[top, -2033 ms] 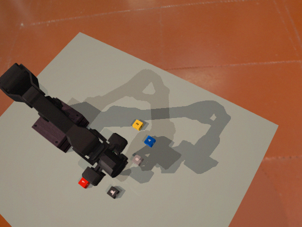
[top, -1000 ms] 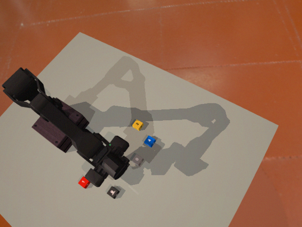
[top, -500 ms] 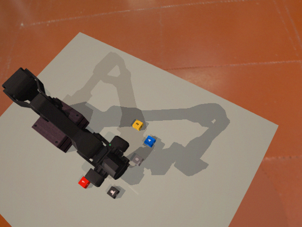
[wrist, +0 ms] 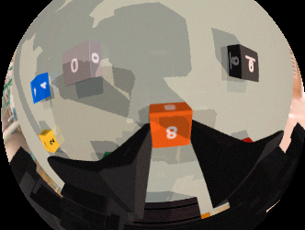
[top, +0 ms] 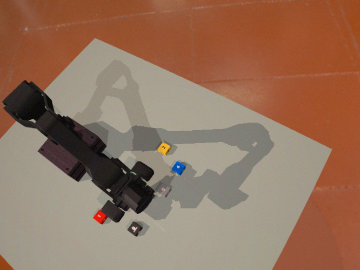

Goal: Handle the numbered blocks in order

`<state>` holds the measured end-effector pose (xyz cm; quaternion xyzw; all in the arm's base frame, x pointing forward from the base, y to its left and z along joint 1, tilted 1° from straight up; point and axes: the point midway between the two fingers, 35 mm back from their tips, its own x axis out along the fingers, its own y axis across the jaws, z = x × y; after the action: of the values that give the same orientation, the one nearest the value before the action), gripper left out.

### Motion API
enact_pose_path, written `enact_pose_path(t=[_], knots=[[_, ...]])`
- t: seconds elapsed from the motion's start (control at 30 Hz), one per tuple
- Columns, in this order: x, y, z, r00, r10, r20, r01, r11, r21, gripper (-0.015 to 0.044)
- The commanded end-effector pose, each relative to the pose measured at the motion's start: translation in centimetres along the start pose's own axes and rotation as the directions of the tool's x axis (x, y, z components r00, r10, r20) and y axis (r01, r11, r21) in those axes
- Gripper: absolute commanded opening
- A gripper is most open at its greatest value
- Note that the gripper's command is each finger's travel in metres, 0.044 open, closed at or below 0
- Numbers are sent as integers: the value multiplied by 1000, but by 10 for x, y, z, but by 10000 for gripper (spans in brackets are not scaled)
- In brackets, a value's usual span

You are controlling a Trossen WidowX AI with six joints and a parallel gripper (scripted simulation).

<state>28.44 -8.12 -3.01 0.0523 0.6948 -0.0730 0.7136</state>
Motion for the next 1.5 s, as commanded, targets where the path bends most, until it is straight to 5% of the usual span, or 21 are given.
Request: enact_pose_path(t=[0.0,1.47], knots=[[0,0,0,1000,1,2,0,1000,-5,120],[0,0,0,1000,1,2,0,1000,-5,120]])
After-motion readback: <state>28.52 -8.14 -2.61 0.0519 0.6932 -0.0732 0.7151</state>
